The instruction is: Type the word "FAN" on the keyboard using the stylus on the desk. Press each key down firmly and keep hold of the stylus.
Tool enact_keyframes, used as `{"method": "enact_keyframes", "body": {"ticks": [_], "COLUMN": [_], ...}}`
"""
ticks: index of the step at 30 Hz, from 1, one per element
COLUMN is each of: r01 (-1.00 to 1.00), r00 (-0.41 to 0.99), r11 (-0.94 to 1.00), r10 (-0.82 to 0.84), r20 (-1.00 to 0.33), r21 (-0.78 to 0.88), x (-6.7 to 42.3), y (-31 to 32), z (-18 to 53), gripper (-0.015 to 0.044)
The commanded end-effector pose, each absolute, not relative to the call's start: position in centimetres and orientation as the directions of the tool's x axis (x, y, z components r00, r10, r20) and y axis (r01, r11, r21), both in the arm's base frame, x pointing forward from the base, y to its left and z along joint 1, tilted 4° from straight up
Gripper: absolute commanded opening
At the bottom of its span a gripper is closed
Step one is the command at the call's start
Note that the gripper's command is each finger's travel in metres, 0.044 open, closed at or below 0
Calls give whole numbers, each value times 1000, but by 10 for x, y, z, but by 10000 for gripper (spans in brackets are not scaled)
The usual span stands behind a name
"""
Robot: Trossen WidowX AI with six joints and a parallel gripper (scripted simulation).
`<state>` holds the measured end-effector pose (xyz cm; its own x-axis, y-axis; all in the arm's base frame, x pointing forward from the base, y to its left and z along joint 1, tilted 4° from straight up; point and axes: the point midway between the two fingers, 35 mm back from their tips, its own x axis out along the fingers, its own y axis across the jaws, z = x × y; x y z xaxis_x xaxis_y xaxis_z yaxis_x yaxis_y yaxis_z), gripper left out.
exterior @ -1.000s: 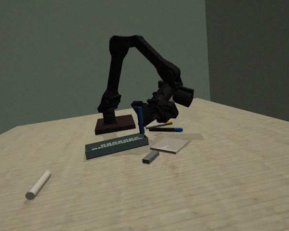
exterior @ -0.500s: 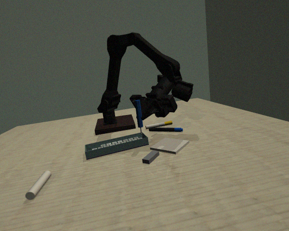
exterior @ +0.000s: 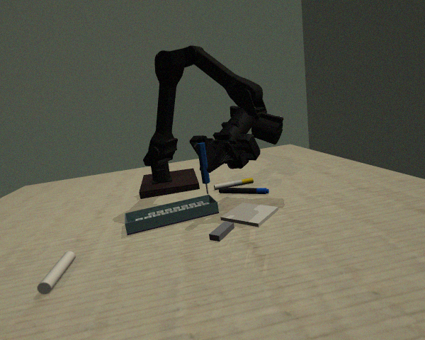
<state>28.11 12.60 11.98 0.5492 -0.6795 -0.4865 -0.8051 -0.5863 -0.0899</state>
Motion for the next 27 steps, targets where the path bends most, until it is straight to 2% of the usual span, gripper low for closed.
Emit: {"method": "enact_keyframes", "body": {"ticks": [1, 14, 27], "r01": [-810, -812, -807], "r00": [537, 526, 545], "r11": [-581, -577, -584], "r10": [-680, -665, -681], "r20": [-500, -530, -489], "r21": [-80, -83, -87], "x": [284, 299, 298], "y": [111, 48, -18], "z": [118, 115, 121], "gripper": [0, 0, 0]}}
